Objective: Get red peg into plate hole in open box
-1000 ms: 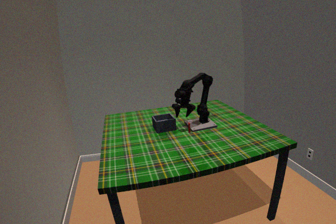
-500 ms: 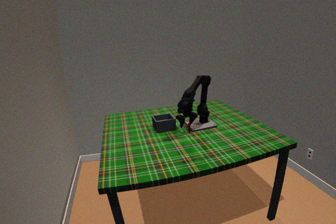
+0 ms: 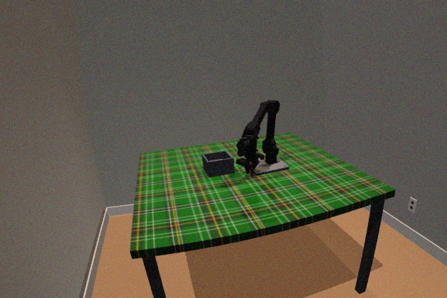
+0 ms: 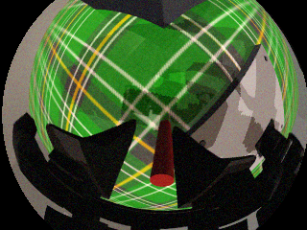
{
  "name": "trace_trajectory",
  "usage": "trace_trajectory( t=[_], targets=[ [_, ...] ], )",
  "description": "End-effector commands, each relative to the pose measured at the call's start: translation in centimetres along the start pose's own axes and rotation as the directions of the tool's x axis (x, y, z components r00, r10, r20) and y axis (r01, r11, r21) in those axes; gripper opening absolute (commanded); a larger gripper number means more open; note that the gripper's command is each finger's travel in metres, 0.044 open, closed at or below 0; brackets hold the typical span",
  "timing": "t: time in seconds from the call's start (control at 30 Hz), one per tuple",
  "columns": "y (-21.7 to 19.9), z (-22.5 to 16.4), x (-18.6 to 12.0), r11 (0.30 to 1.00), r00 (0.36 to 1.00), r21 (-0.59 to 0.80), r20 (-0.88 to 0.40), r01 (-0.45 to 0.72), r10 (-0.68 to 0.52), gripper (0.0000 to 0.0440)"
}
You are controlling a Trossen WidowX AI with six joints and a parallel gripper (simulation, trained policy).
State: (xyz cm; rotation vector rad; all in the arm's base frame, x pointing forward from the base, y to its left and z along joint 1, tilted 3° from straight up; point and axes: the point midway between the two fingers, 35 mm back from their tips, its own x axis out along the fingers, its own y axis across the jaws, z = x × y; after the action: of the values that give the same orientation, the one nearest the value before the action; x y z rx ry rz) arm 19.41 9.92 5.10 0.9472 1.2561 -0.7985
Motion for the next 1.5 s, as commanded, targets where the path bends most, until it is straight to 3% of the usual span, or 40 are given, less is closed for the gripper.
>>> trace_trajectory(
  t=[0.0,0.13,1.0,1.47],
  targets=[
    [-0.3,-0.1,0.1,1.000,0.999,-0.015,-0.026,0.018,-0.019,0.0093],
    [-0.4,0.0,0.2,0.999,0.998,-0.025,-0.051,0.028,-0.029,0.0000],
    [3.1,7.7,-8.7,0.981,0.977,-0.179,0.184,-0.073,0.106,0.0000],
    [4.0,13.9,-9.9,0.990,0.961,-0.125,0.260,-0.067,0.098,0.0000]
  ],
)
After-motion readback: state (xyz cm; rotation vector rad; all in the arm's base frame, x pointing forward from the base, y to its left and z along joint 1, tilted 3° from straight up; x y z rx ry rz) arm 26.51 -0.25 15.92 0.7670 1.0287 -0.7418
